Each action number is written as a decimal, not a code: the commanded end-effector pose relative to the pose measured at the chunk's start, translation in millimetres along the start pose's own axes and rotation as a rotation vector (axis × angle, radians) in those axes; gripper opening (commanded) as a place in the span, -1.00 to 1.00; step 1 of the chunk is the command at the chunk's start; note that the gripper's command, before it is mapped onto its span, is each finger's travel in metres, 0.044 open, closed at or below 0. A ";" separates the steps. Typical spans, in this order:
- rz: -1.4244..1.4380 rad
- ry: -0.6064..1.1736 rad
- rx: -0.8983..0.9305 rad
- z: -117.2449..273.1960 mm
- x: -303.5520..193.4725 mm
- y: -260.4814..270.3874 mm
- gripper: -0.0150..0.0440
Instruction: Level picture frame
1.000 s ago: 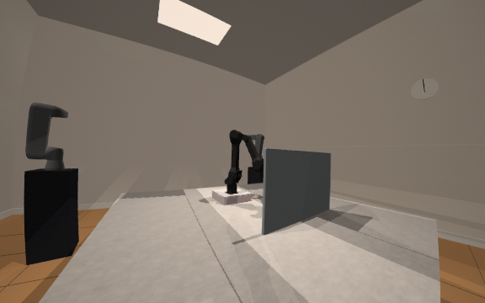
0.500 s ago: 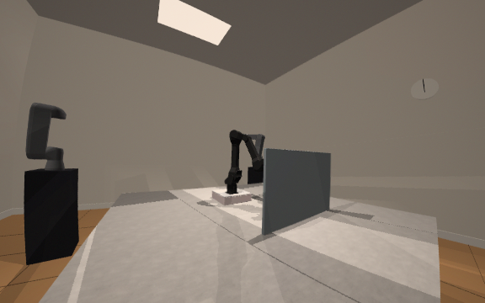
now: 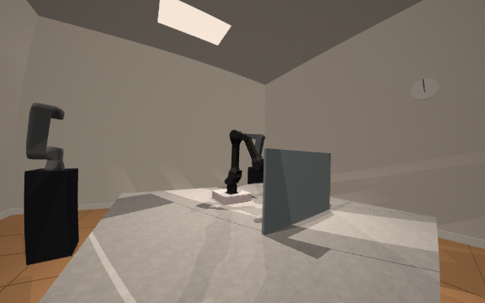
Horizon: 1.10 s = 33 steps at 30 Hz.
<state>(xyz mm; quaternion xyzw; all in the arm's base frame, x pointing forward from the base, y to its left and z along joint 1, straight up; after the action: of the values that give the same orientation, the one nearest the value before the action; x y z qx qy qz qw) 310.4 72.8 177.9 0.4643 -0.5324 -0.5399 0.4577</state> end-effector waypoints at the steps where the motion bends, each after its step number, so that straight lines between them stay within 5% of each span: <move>1: -0.024 0.002 0.003 0.0 0.3 0.1 -0.49; 13: -0.087 0.003 0.003 -0.1 0.7 -0.8 -0.49; 23: -0.068 0.002 0.000 -0.1 0.4 -1.0 0.39; 28: -0.056 0.002 0.001 8.5 -1.2 -0.2 0.39; 33: 0.038 0.004 0.006 71.2 -4.0 -1.5 0.39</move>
<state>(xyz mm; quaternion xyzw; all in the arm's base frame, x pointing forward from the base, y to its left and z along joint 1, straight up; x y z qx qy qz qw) 272.6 83.8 178.9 0.4688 -0.5305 -0.5404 0.4547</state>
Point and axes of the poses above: the point midway between the two fingers, 35 mm back from their tips, its own z axis back along the fingers, its own y axis across the jaws, x = y × z, the point moved 8 cm from there along z, back along the fingers, and after that the axes turned 4 degrees about -z, right-handed, at the moved point
